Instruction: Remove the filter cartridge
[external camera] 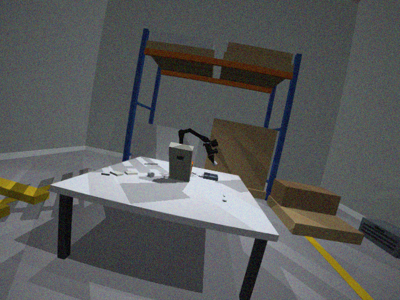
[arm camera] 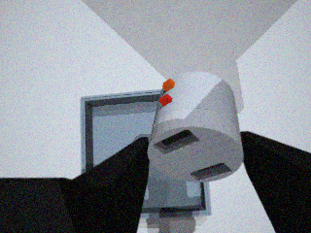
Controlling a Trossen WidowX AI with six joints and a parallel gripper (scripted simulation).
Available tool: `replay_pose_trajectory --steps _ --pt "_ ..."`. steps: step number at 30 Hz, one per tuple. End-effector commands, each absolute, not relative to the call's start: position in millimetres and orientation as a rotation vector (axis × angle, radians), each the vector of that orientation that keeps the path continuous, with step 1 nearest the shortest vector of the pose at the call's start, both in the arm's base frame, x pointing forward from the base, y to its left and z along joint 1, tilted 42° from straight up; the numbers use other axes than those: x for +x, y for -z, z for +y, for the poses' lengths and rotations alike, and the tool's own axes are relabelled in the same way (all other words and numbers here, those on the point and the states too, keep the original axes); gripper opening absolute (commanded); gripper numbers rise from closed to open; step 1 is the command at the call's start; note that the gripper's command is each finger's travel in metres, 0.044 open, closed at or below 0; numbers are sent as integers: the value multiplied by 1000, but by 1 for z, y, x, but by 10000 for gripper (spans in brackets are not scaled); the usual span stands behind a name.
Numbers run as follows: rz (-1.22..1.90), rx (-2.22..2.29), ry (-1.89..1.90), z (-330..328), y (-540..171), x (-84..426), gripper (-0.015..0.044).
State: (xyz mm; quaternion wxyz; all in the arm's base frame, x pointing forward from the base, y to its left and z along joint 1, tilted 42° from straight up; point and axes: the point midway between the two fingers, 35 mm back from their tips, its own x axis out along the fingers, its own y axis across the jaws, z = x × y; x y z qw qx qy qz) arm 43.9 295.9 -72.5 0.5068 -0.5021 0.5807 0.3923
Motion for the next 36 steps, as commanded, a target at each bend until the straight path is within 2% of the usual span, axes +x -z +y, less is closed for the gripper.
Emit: replay_pose_trajectory --steps 1,8,29,36 --pt "1409 -1238 -1030 286 86 24 0" --pt "1420 -1285 -1168 265 106 -9 0" --pt "1422 -1286 -1172 216 163 -16 0" --pt "1424 -1299 -1166 216 160 -15 184"
